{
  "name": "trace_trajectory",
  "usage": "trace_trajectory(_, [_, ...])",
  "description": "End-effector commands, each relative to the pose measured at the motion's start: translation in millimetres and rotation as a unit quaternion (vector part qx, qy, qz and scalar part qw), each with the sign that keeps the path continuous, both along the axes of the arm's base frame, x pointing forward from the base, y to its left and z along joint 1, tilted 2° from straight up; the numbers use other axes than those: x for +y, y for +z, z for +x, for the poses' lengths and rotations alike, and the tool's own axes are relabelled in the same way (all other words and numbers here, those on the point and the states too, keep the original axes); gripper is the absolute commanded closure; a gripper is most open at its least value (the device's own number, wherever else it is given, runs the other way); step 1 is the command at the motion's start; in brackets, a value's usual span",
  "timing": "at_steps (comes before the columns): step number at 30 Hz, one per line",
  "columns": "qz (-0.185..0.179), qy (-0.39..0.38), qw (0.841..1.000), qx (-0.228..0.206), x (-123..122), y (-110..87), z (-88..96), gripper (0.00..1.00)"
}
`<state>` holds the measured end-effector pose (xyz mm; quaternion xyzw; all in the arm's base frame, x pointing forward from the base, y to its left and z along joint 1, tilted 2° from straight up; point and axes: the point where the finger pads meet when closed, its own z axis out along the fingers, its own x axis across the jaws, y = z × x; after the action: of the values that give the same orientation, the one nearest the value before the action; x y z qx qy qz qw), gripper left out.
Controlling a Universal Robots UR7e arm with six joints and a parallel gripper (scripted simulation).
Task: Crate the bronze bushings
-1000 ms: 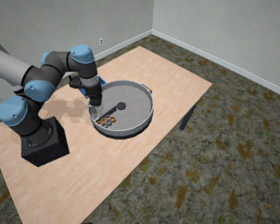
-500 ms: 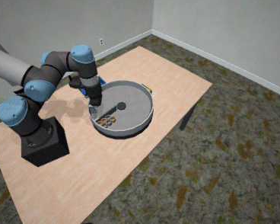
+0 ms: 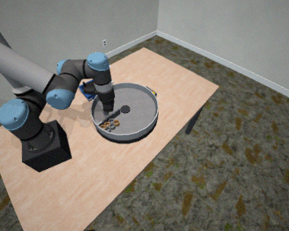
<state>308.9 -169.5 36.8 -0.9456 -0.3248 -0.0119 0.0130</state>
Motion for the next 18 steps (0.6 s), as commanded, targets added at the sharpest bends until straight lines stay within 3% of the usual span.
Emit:
trace_trajectory(1, [-0.001, 0.000, 1.000, -0.001, -1.9, -1.3, 2.4, 0.73])
trace_trajectory(2, [-0.001, 0.000, 1.000, -0.001, -1.9, -1.3, 2.4, 0.73])
trace_trajectory(7, [-0.001, 0.000, 1.000, 0.000, -21.8, -36.3, 36.9, 0.73])
trace_trajectory(18, [-0.001, 0.000, 1.000, 0.000, -21.8, -36.3, 36.9, 0.73])
